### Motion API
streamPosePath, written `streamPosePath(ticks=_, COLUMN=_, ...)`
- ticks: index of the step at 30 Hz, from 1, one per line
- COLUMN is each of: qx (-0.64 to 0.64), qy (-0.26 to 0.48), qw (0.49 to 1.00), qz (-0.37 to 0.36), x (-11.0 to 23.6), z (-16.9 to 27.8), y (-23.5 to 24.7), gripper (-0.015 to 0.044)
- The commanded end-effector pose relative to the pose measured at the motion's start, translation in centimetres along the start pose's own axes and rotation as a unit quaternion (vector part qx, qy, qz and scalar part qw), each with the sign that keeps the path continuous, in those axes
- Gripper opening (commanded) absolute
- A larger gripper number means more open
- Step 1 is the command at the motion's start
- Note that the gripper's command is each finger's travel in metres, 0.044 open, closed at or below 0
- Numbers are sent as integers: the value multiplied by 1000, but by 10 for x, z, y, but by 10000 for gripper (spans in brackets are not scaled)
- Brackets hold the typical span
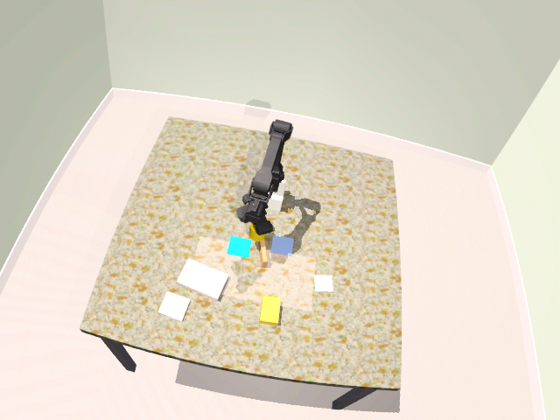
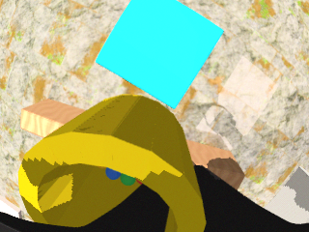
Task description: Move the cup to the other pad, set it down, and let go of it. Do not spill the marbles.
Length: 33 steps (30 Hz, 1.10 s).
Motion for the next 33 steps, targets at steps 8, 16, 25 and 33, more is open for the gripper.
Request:
streamPosePath(ticks=8, qx=0, qy=-3, qw=1000, qz=-3, x=3, z=-23, y=-8, gripper=0)
streamPosePath(ticks=16, qx=0, qy=-4, qw=1000, qz=-3, x=4, z=-40, y=-15, gripper=0)
streamPosePath(ticks=25, qx=0, qy=-5, qw=1000, qz=-3, x=6, z=-60, y=-24, gripper=0)
streamPosePath(ticks=33, qx=0, qy=-5, qw=1000, qz=-2, x=0, z=-62, y=-25, gripper=0)
Point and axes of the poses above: the point midway between the two fingers, 35 mm back from their tips, its own x axis back along the fingers, its own y axis across the jaws, z = x × y, the point moved 1 cm from there along x, back along the fingers, and after that the axes turned 10 degrees about x, right-handed, at the moved point
